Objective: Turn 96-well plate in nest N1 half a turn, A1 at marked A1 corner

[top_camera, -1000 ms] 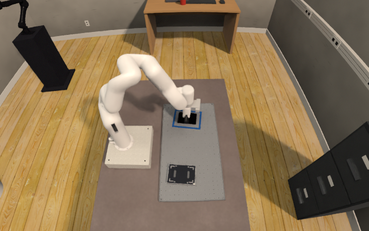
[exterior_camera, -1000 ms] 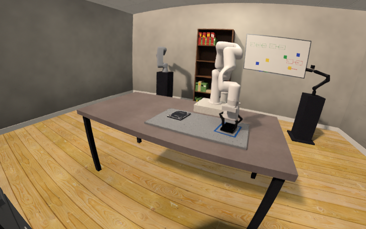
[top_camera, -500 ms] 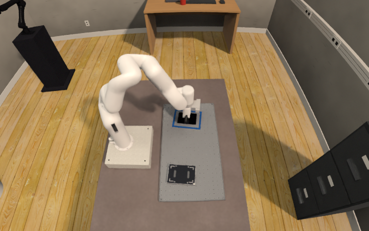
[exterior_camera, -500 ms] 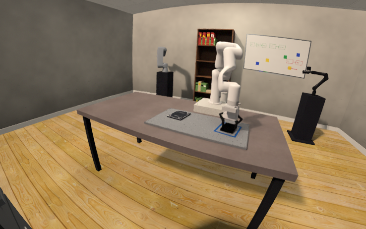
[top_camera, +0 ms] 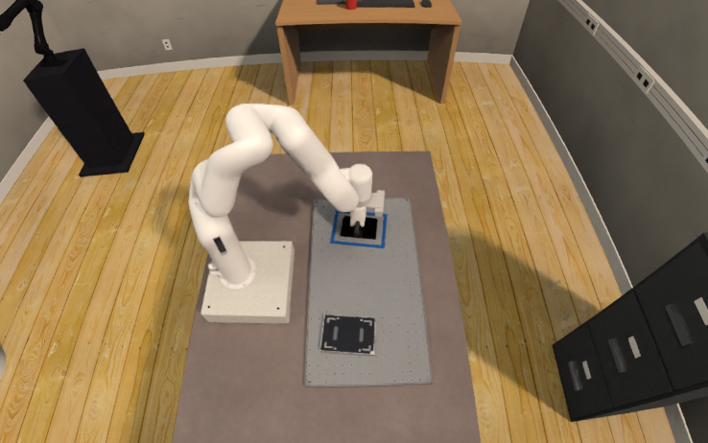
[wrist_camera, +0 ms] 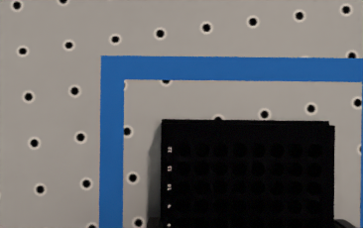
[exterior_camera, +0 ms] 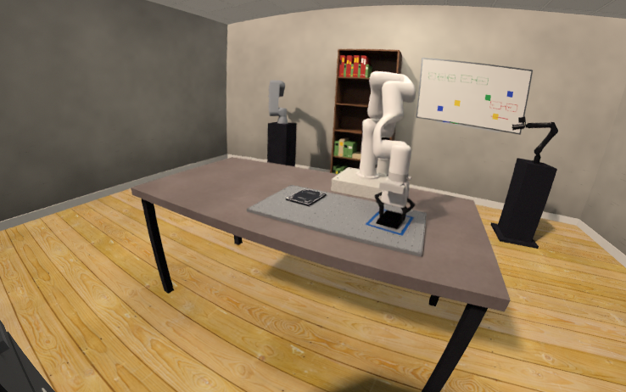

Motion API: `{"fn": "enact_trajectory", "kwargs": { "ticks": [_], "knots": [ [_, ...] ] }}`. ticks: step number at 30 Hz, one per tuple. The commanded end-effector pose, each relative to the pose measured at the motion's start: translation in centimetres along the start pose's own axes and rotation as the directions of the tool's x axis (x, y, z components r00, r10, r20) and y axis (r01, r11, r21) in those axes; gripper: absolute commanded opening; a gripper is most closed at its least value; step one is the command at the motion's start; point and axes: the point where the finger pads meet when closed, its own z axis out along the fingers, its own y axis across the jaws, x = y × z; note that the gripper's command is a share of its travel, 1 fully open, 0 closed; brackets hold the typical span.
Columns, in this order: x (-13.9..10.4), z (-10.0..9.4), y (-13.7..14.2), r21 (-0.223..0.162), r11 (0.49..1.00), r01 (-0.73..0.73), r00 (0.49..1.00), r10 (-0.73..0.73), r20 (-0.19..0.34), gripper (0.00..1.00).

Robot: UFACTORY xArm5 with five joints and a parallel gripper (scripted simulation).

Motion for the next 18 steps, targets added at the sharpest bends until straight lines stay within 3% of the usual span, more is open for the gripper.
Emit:
{"fn": "enact_trajectory", "kwargs": {
  "ticks": [1, 2, 18],
  "knots": [
    [0.12, -0.06, -0.09, -0.003, 1.000, 0.000, 1.000, 0.000, -0.007, 0.00],
    [0.12, 0.00, -0.09, -0.003, 1.000, 0.000, 1.000, 0.000, -0.007, 1.00],
    [0.12, 0.04, -0.09, -0.003, 1.000, 0.000, 1.000, 0.000, -0.007, 1.00]
  ]
}}
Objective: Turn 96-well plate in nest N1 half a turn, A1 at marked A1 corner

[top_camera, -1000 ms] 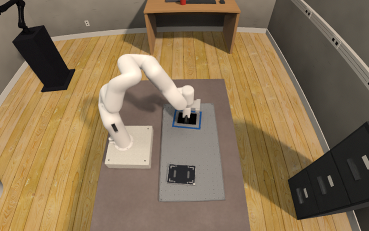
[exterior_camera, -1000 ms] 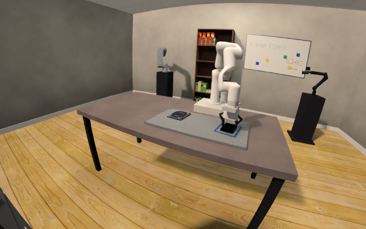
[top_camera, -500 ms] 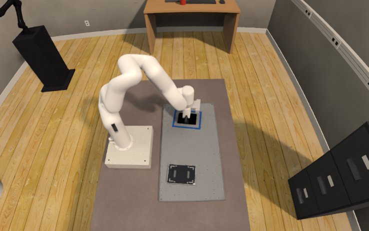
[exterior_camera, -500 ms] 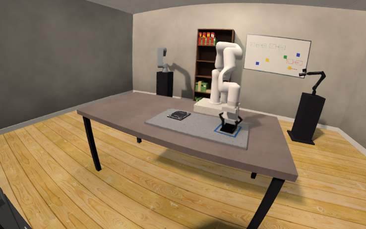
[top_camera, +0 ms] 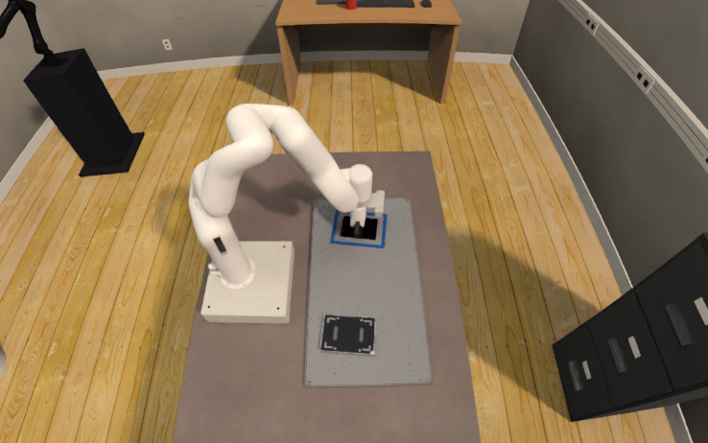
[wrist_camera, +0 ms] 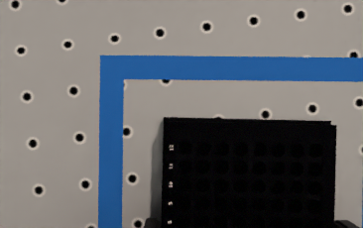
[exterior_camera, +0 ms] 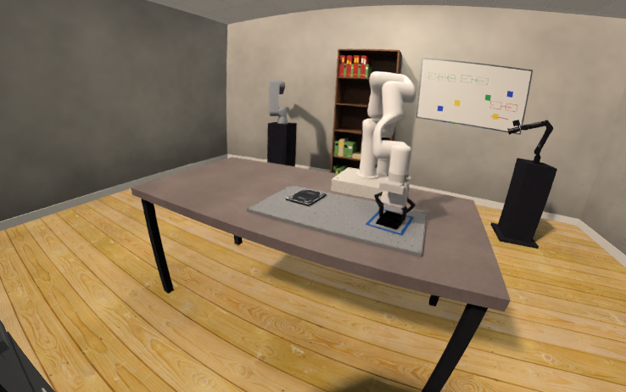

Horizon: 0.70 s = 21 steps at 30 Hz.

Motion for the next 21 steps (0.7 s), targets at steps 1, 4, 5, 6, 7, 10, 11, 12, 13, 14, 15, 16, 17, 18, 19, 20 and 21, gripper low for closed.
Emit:
{"fn": "enact_trajectory", "kwargs": {
  "ticks": [1, 4, 5, 6, 7, 10, 11, 12, 13, 14, 15, 16, 17, 18, 19, 20, 21],
  "knots": [
    [0.12, -0.12, -0.08, -0.003, 1.000, 0.000, 1.000, 0.000, -0.007, 1.00],
    [0.12, -0.12, -0.08, -0.003, 1.000, 0.000, 1.000, 0.000, -0.007, 1.00],
    [0.12, -0.12, -0.08, -0.003, 1.000, 0.000, 1.000, 0.000, -0.007, 1.00],
    [0.12, -0.12, -0.08, -0.003, 1.000, 0.000, 1.000, 0.000, -0.007, 1.00],
    [0.12, -0.12, -0.08, -0.003, 1.000, 0.000, 1.000, 0.000, -0.007, 1.00],
    [0.12, -0.12, -0.08, -0.003, 1.000, 0.000, 1.000, 0.000, -0.007, 1.00],
    [0.12, -0.12, -0.08, -0.003, 1.000, 0.000, 1.000, 0.000, -0.007, 1.00],
    [0.12, -0.12, -0.08, -0.003, 1.000, 0.000, 1.000, 0.000, -0.007, 1.00],
    [0.12, -0.12, -0.08, -0.003, 1.000, 0.000, 1.000, 0.000, -0.007, 1.00],
    [0.12, -0.12, -0.08, -0.003, 1.000, 0.000, 1.000, 0.000, -0.007, 1.00],
    [0.12, -0.12, -0.08, -0.003, 1.000, 0.000, 1.000, 0.000, -0.007, 1.00],
    [0.12, -0.12, -0.08, -0.003, 1.000, 0.000, 1.000, 0.000, -0.007, 1.00],
    [0.12, -0.12, -0.08, -0.003, 1.000, 0.000, 1.000, 0.000, -0.007, 1.00],
    [0.12, -0.12, -0.08, -0.003, 1.000, 0.000, 1.000, 0.000, -0.007, 1.00],
    [0.12, -0.39, -0.09, -0.003, 1.000, 0.000, 1.000, 0.000, -0.007, 1.00],
    [0.12, -0.65, -0.09, -0.003, 1.000, 0.000, 1.000, 0.000, -0.007, 1.00],
    [0.12, -0.92, -0.09, -0.003, 1.000, 0.000, 1.000, 0.000, -0.007, 1.00]
  ]
}}
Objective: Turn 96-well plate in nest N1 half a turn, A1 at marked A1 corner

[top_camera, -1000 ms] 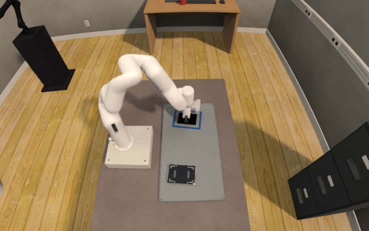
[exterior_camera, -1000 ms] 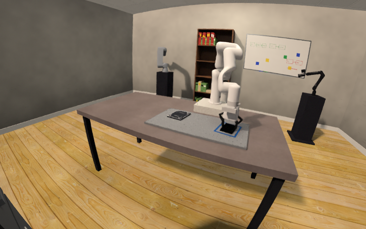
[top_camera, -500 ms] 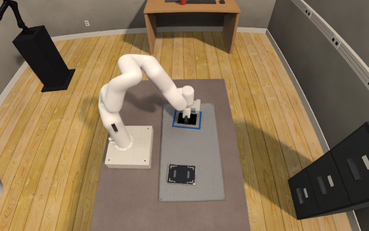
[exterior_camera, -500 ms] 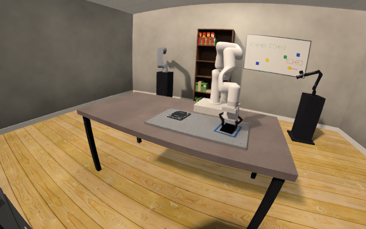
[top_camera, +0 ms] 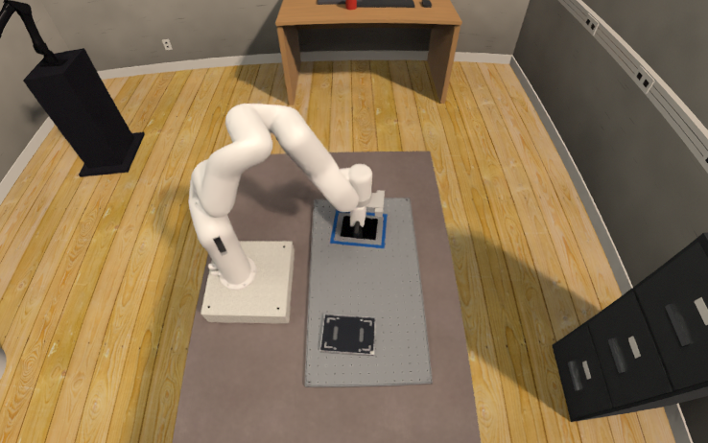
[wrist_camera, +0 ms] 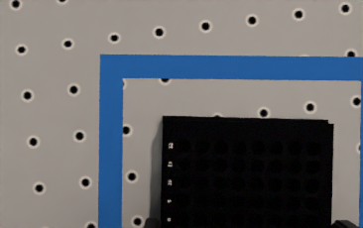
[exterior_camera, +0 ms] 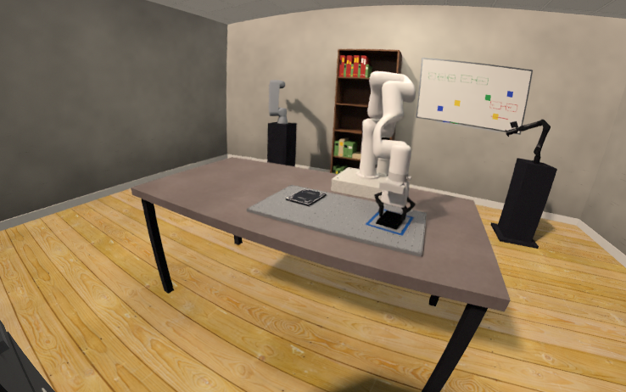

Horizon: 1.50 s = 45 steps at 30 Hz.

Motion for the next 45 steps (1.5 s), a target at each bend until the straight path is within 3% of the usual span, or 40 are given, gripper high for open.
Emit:
{"fn": "enact_trajectory", "kwargs": {
  "ticks": [1, 34, 45],
  "knots": [
    [0.2, -1.0, -0.1, -0.002, 1.000, 0.000, 1.000, 0.000, -0.008, 1.00],
    [0.1, -8.8, -0.2, -0.002, 1.000, 0.000, 1.000, 0.000, -0.009, 1.00],
    [0.1, -8.9, -0.2, -0.002, 1.000, 0.000, 1.000, 0.000, -0.009, 1.00]
  ]
}}
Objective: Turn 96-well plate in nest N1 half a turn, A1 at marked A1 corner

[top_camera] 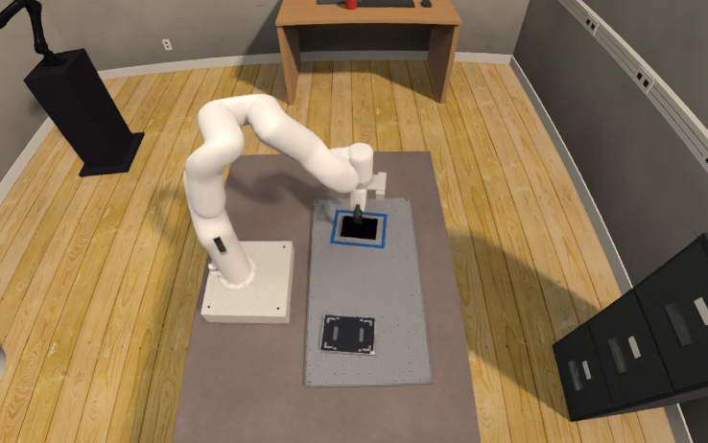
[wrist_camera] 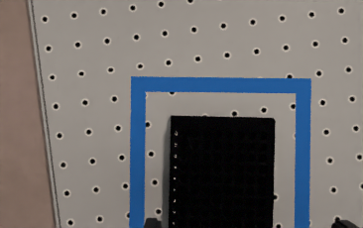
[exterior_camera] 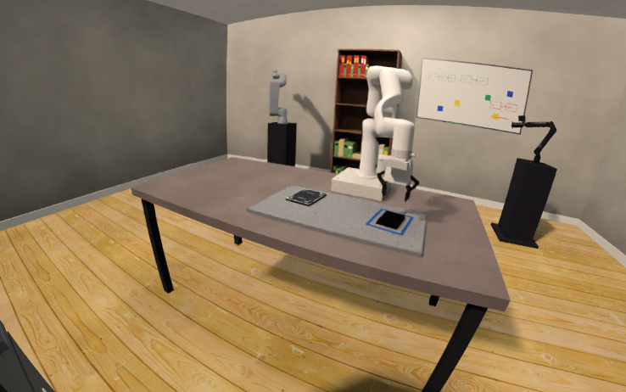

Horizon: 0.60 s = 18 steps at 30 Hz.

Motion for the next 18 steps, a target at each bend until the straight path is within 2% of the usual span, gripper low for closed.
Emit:
{"fn": "enact_trajectory", "kwargs": {
  "ticks": [1, 10, 18],
  "knots": [
    [0.13, -0.17, -0.10, -0.002, 1.000, 0.000, 1.000, 0.000, -0.007, 1.00],
    [0.13, -0.17, -0.10, -0.002, 1.000, 0.000, 1.000, 0.000, -0.007, 1.00],
    [0.13, -0.17, -0.10, -0.004, 0.965, 0.264, 0.965, -0.264, -0.007, 1.00]
  ]
}}
